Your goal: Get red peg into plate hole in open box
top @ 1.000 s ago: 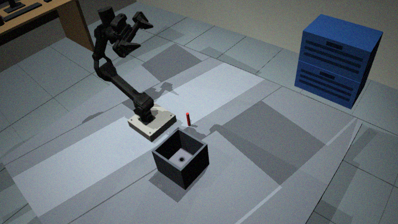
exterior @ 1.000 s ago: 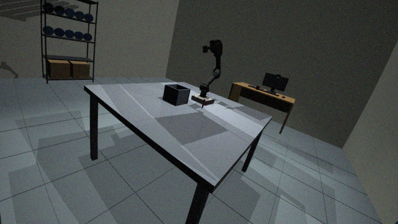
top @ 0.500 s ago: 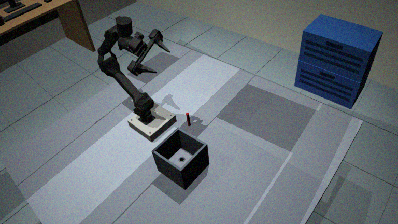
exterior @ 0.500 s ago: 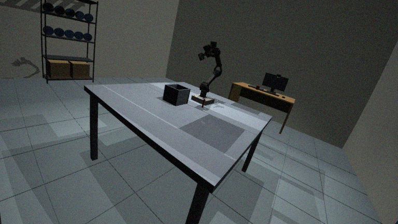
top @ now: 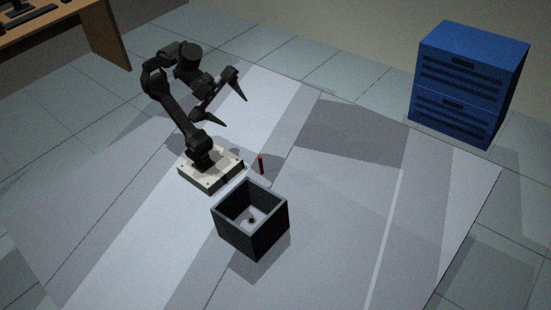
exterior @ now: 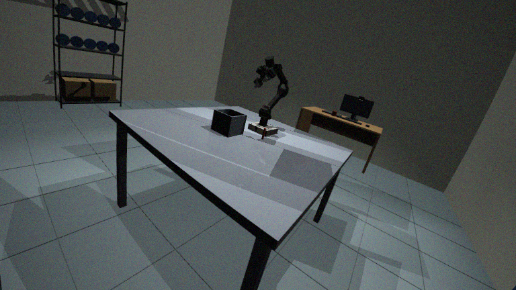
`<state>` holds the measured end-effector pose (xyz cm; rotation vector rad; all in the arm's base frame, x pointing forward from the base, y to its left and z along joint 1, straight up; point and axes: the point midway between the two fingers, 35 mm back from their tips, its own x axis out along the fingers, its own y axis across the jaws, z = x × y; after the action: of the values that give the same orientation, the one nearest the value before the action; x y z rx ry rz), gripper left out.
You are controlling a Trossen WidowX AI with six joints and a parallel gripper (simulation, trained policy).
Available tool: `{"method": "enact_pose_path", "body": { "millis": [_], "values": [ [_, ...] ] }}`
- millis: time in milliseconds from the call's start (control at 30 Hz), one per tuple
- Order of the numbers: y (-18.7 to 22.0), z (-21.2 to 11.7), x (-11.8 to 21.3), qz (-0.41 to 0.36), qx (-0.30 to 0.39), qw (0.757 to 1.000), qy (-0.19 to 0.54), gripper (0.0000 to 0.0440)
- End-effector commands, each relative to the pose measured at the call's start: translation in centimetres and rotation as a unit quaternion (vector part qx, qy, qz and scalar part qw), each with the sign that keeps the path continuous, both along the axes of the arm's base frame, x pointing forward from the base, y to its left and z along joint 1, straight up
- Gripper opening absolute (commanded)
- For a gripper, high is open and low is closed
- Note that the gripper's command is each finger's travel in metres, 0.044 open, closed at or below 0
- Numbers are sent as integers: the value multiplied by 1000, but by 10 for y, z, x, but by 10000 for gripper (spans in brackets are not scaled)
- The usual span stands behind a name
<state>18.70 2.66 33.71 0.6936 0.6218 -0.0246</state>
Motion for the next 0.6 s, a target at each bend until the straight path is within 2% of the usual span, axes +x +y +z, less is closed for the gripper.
{"method": "enact_pose_path", "body": {
  "millis": [0, 267, 567],
  "values": [
    [1, -18, 2, -7, 21, 999, 42, 440],
    [10, -52, 8, -21, 68, 988, 135, 440],
    [32, -80, 15, -25, 111, 966, 233, 440]
  ]
}}
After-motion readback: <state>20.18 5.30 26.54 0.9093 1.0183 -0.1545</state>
